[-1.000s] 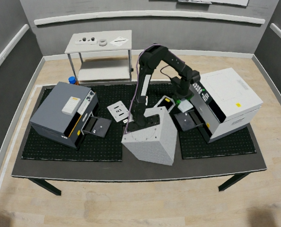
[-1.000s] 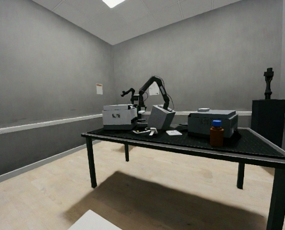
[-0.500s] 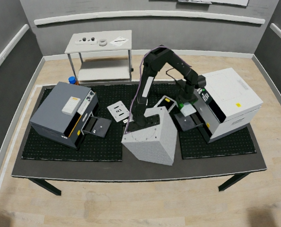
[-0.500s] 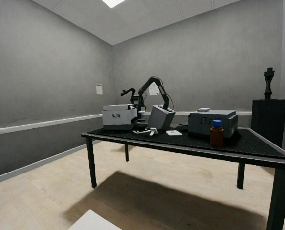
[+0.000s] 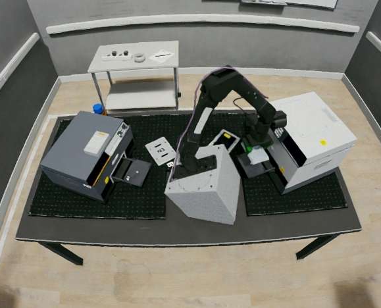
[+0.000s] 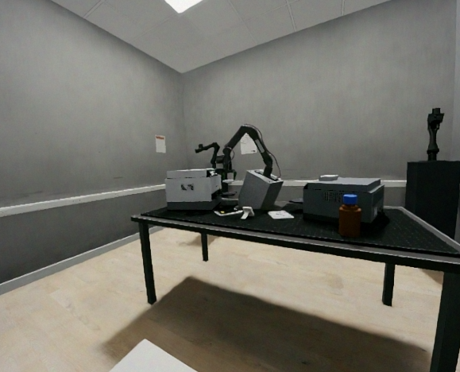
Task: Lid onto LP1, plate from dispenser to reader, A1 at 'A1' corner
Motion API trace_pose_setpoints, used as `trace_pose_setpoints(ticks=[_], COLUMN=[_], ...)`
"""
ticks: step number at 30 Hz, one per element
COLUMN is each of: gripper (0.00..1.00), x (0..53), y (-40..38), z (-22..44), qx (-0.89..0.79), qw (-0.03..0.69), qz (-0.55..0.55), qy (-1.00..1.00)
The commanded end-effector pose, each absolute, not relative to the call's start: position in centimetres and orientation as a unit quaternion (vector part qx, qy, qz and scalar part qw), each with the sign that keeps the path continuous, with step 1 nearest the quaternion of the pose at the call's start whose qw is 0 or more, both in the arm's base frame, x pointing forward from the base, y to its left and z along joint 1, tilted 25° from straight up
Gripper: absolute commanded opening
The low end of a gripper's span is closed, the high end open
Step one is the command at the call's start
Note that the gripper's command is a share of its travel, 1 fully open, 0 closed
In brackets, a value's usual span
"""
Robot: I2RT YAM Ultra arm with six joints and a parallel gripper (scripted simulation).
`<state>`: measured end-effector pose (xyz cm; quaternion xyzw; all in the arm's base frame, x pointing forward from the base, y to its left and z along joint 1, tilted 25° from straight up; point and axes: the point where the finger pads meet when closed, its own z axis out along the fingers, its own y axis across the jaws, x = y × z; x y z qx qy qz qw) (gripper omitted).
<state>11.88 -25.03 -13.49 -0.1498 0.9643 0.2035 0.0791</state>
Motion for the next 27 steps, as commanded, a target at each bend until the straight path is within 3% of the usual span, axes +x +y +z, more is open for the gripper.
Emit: trace_pose_setpoints(ticks=[1,27], gripper=[0.86,0.86], x=[11.40,12.27], y=[-26.20,-25.94], z=[-13.20,-13.27], qx=[-0.153,-0.167], qw=[0.082,0.088], qz=[0.196,0.199], qy=[0.965,0.962])
